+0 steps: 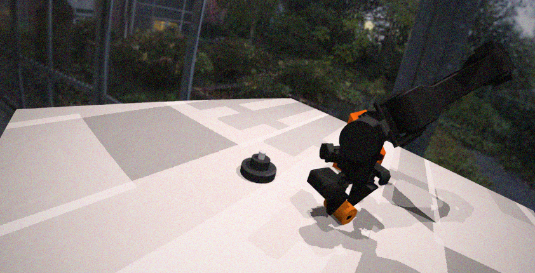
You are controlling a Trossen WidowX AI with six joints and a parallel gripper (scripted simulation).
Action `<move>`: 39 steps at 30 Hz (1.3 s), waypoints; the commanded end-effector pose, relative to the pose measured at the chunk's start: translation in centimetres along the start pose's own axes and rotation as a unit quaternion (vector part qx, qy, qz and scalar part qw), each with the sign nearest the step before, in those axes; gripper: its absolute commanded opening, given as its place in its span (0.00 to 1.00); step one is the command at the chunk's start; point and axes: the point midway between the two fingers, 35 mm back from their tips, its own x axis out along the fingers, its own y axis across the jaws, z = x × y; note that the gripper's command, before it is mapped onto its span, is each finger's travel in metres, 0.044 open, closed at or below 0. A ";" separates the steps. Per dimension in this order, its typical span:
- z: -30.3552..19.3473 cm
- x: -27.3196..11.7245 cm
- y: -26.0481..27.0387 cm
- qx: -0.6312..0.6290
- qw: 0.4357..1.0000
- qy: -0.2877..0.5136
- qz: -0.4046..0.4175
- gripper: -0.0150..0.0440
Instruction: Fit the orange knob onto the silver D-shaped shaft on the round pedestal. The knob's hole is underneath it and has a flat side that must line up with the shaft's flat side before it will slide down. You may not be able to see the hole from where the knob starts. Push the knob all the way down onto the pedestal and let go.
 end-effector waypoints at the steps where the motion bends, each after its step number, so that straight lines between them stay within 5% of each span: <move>1: 0.0 0.0 0.0 0.001 1.000 0.002 -0.001 0.66; 26: 0.0 -1.5 0.0 -0.002 1.000 0.002 0.000 0.56; 39: 0.0 -1.5 0.0 -0.215 0.977 0.002 0.000 0.56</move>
